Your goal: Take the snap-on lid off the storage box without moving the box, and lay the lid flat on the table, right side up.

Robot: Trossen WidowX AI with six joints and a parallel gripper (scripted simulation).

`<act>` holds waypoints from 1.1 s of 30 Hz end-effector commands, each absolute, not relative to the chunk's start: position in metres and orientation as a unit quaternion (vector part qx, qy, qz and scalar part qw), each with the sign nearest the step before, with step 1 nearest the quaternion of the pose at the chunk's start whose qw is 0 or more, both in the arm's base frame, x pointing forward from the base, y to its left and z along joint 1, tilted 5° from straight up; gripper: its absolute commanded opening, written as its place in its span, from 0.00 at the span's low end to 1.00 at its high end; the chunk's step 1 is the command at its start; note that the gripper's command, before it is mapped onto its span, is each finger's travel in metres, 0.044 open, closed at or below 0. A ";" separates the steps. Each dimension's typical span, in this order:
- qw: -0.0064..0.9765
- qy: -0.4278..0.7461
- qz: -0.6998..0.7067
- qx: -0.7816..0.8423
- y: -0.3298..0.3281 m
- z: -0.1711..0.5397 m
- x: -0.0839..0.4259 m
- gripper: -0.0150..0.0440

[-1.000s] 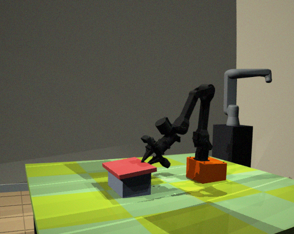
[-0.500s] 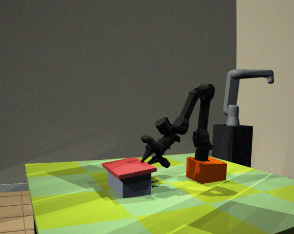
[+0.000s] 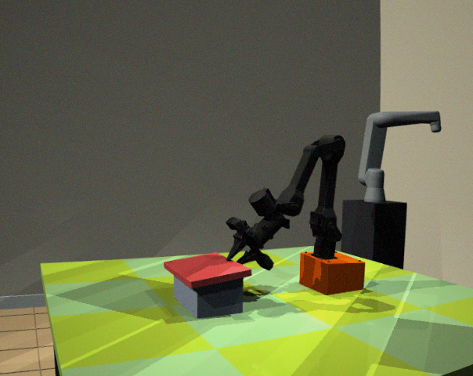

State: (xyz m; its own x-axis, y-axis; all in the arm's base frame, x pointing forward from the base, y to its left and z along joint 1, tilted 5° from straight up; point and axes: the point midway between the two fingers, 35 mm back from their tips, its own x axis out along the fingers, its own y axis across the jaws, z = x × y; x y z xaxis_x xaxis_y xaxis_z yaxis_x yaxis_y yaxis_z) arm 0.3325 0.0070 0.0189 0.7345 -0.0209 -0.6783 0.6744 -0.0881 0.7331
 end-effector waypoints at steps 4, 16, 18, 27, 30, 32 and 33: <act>0.632 0.239 -0.274 0.684 0.007 0.019 0.334 0.25; 0.632 0.239 -0.274 0.684 0.007 0.019 0.335 0.25; 0.632 0.239 -0.274 0.684 0.007 0.019 0.335 0.25; 0.634 0.241 -0.272 0.683 0.006 0.025 0.335 0.25; 0.634 0.241 -0.272 0.683 0.006 0.029 0.335 0.25; 0.634 0.241 -0.272 0.683 0.006 0.031 0.335 0.25; 0.634 0.241 -0.272 0.683 0.006 0.033 0.335 0.25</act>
